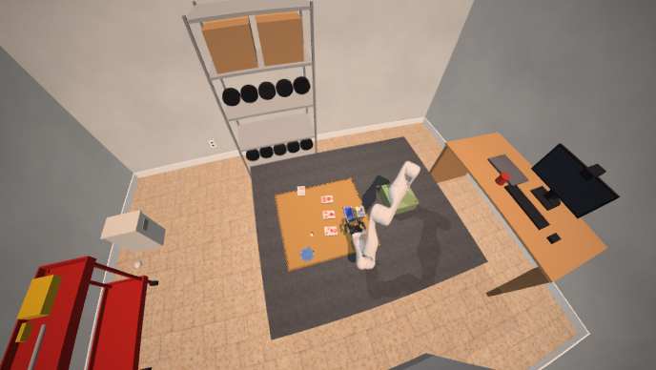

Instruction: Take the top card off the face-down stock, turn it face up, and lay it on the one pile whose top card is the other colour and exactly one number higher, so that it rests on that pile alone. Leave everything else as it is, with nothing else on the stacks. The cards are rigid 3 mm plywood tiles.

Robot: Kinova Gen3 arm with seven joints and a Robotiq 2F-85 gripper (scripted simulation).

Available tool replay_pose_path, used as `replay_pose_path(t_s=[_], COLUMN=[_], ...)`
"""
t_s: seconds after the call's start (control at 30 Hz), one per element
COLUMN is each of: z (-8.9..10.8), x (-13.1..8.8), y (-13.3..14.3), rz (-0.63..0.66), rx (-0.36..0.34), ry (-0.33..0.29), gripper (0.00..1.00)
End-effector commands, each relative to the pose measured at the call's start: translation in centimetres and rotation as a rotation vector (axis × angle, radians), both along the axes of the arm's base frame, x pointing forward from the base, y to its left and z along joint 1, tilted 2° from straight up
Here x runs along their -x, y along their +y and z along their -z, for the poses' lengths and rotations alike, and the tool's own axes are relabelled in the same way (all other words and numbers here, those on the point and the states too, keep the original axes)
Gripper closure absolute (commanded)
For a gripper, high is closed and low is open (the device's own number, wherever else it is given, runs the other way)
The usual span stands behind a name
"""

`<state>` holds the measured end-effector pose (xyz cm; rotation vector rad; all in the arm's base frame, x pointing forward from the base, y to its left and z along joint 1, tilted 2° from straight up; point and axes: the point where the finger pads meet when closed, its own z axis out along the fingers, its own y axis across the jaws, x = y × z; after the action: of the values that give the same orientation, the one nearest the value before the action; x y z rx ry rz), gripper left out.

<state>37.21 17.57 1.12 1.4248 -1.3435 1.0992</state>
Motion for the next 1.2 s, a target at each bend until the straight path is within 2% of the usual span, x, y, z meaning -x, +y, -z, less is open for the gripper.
replay_pose_path(t_s=[0.0, 0.43, 1.17], z=[-0.1, 0.2, 2.2], x=[0.0, 0.0, 0.0], y=[0.0, 0.0, -0.6], rz=[0.0, 0.0, 0.0], rx=[-0.001, -0.001, -0.001], ry=[-0.001, -0.001, -0.001], gripper=[0.29, 0.29, 0.29])
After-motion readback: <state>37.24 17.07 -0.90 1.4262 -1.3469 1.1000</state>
